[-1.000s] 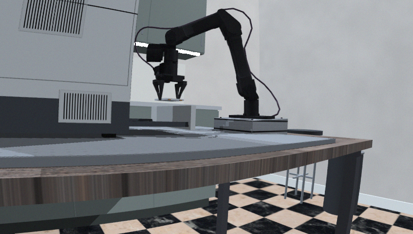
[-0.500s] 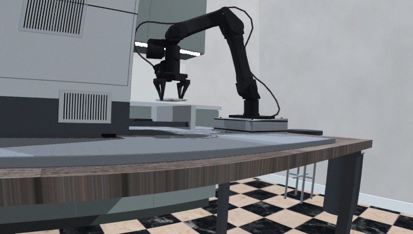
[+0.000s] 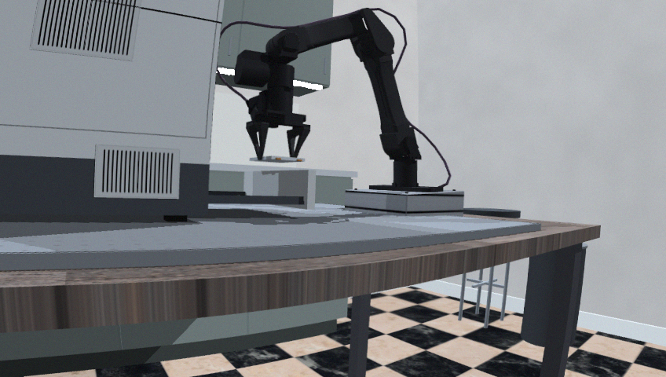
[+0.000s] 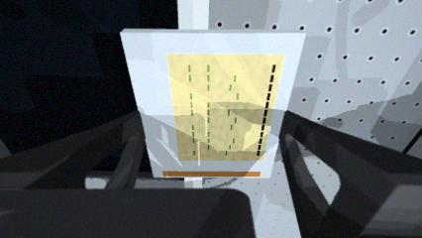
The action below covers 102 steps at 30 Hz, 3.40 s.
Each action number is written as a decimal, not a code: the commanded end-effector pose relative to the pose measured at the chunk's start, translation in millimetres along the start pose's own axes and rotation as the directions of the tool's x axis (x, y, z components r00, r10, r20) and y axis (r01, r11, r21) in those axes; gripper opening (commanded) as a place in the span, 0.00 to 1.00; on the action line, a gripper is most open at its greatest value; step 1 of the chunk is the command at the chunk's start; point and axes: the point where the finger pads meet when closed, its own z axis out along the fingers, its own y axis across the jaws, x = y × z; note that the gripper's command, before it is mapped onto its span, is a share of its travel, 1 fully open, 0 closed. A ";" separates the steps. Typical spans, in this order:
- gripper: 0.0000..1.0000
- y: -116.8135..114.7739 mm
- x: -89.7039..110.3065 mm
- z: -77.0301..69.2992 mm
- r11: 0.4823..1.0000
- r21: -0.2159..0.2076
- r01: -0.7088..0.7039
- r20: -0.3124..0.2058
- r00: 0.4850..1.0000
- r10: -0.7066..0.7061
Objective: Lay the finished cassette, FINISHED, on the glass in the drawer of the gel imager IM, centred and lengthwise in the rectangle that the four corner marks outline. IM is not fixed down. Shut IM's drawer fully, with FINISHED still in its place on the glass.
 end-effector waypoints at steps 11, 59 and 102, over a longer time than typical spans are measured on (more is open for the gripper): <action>0.00 15.8 10.7 -17.1 0.997 -0.034 -0.062 0.020 0.998 0.063; 0.00 61.2 15.8 -4.6 0.999 -0.010 -0.042 0.018 0.999 0.042; 0.00 104.9 12.7 -9.9 0.999 -0.032 -0.044 0.019 0.999 0.045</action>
